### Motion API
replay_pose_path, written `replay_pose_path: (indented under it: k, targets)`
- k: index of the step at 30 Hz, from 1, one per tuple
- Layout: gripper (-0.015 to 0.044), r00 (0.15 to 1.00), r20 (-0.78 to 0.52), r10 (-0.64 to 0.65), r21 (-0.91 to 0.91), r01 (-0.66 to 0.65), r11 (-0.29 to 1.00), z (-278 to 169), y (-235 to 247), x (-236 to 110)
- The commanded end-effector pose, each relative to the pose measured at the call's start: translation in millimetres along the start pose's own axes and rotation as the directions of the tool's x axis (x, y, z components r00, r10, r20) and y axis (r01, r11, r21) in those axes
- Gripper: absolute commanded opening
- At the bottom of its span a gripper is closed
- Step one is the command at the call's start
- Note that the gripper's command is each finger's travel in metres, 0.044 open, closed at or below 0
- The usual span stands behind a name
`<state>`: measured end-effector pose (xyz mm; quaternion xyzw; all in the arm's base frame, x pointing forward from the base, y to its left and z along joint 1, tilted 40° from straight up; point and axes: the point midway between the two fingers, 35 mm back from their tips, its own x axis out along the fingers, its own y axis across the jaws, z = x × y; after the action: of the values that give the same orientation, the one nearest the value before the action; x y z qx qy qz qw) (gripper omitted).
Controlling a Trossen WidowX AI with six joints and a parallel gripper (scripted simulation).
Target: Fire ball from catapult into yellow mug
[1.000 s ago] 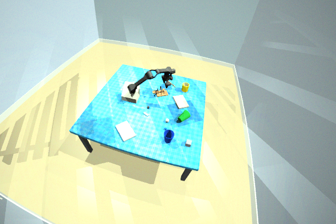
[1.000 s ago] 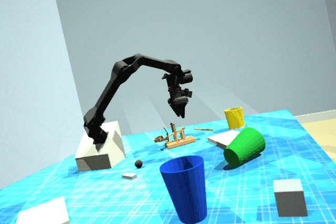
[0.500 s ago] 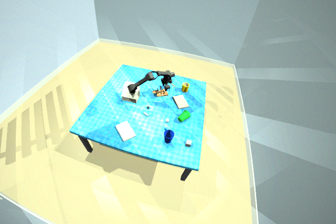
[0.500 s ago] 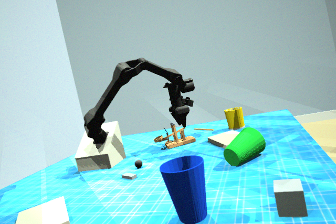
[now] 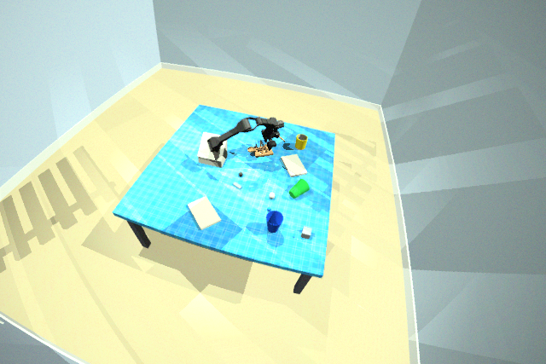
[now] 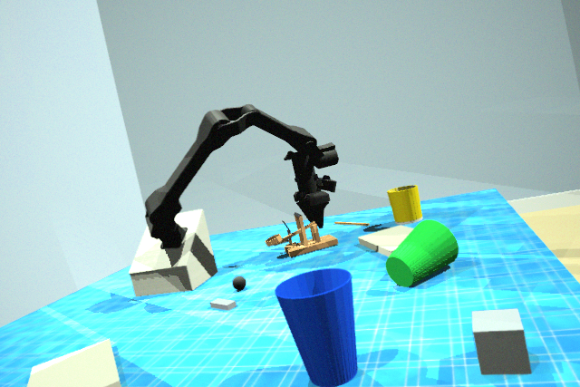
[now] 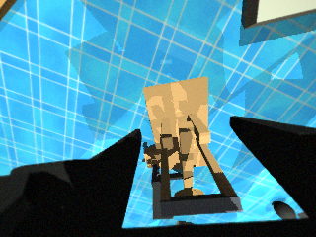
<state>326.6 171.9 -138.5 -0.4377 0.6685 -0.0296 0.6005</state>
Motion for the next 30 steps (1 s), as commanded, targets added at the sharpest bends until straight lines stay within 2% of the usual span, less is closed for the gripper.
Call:
replay_pose_path:
  k: [1,16,27,30]
  targets:
    - [0.044,1.0,-0.004,-0.004,-0.006,0.004,1.0,-1.6,0.2,8.5]
    - [0.044,1.0,-0.005,-0.005,-0.006,0.005,1.0,-2.8,-0.2,28.7]
    - [0.0151,1.0,-0.003,-0.002,0.0,0.002,1.0,-1.4,-0.5,25.1]
    - [0.0131,1.0,-0.003,-0.002,0.0,0.002,1.0,-1.4,-0.5,25.1]
